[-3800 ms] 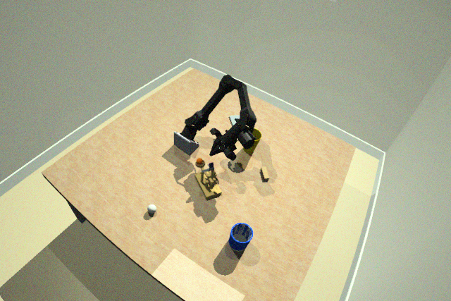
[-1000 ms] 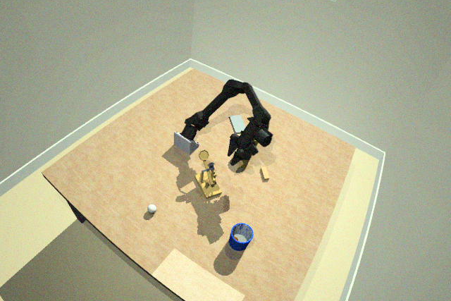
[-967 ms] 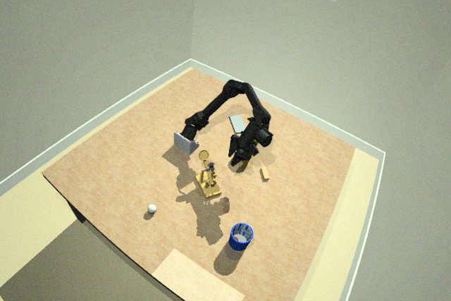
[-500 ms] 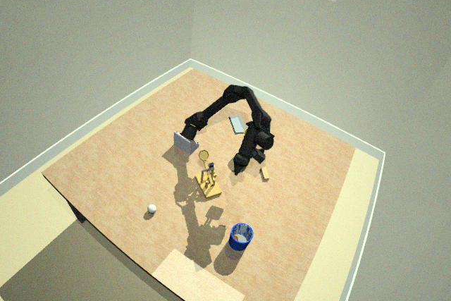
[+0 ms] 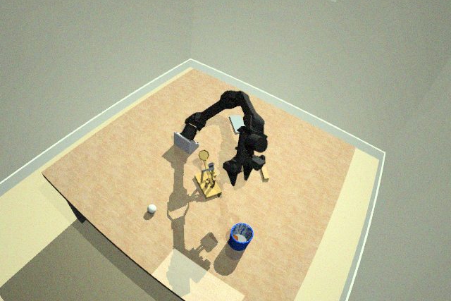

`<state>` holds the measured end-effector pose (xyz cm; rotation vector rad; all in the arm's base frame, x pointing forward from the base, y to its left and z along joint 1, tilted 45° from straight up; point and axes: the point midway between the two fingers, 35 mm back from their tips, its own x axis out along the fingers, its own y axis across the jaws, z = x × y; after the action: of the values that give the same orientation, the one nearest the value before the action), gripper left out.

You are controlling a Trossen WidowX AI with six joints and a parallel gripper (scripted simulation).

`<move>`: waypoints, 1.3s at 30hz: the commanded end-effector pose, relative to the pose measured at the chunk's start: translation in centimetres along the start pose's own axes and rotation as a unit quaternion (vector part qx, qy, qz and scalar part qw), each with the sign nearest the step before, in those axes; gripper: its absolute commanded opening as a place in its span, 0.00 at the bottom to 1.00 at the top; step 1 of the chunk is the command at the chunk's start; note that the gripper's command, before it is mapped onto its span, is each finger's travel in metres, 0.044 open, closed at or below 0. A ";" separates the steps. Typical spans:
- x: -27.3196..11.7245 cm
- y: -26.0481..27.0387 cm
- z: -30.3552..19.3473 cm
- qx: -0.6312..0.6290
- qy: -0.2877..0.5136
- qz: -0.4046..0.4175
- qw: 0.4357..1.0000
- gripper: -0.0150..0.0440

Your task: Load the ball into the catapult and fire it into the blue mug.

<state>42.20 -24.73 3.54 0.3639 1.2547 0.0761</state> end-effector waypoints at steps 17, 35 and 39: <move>-0.2 -10.2 4.0 0.249 -0.134 0.064 0.957 1.00; -0.5 -10.4 3.3 0.251 -0.127 0.062 0.958 1.00; -0.5 -10.4 3.3 0.251 -0.127 0.062 0.958 1.00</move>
<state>43.75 -35.51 1.64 0.8695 0.9796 -0.1861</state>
